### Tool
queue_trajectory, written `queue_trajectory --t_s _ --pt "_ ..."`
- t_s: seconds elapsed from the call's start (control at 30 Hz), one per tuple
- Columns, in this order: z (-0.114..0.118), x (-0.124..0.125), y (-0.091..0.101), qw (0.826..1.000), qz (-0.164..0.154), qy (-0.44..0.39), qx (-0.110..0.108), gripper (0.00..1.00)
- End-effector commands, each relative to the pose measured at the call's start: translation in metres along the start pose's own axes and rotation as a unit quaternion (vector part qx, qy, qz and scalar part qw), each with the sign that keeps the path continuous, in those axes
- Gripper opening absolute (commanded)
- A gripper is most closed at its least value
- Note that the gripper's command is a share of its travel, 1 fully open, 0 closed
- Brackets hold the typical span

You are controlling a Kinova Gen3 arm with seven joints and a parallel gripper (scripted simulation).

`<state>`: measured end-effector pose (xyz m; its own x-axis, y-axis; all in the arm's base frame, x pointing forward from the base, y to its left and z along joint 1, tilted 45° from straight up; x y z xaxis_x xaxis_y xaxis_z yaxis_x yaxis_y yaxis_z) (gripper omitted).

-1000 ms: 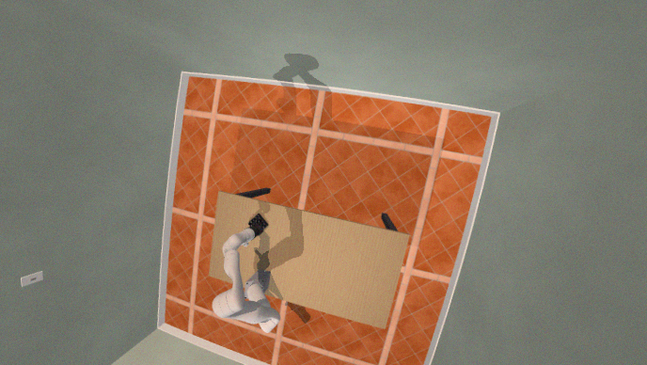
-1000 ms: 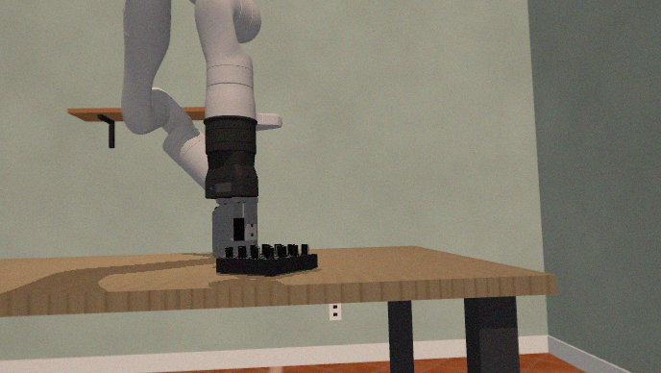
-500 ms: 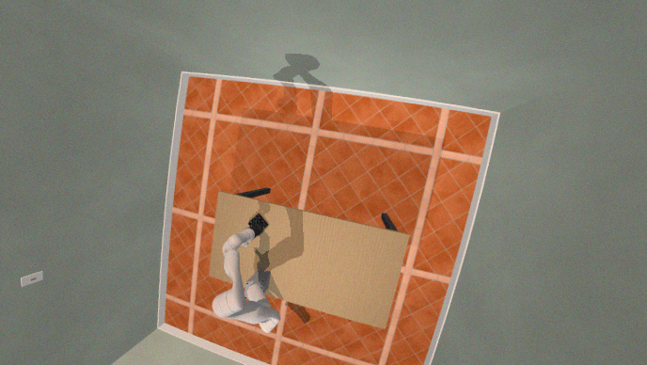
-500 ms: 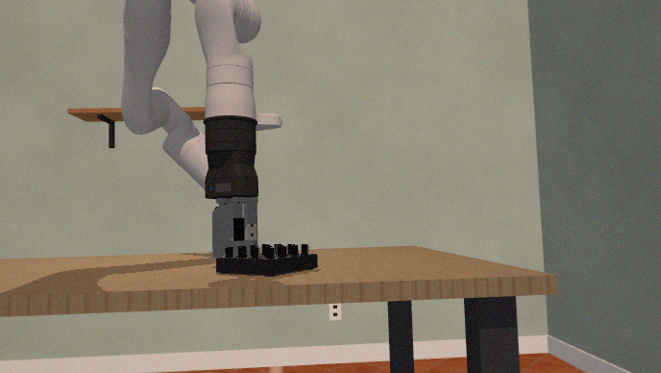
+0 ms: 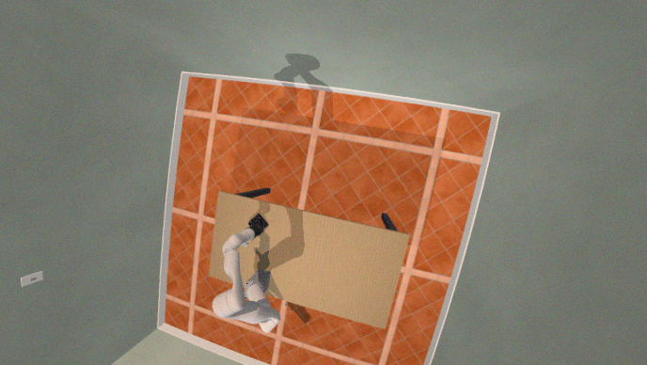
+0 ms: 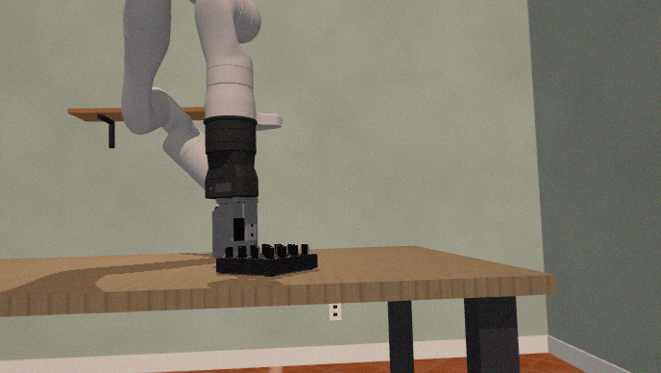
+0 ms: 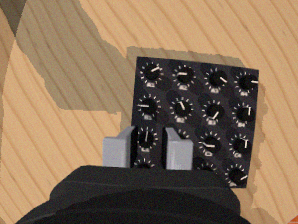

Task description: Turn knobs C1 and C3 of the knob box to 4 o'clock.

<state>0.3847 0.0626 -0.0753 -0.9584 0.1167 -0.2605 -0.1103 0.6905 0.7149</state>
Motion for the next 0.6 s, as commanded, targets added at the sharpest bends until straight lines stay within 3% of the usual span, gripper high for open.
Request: queue_trajectory --t_s 0.0,0.57 --pt "-0.0029 -0.0005 -0.0021 1.000 0.000 0.001 0.001 0.46" --pt "-0.0058 -0.0005 -0.0021 1.000 0.000 0.001 0.001 0.46"
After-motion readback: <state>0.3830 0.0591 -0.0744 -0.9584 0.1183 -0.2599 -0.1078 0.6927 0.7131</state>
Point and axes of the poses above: the point where the finger pads meet when closed, its own y axis back along the fingers, its own z axis across the jaws, x = y × z, the point moved 3 cm from there along y, back along the fingers, and after that the axes turned 14 degrees about y, right-handed, at the moved point
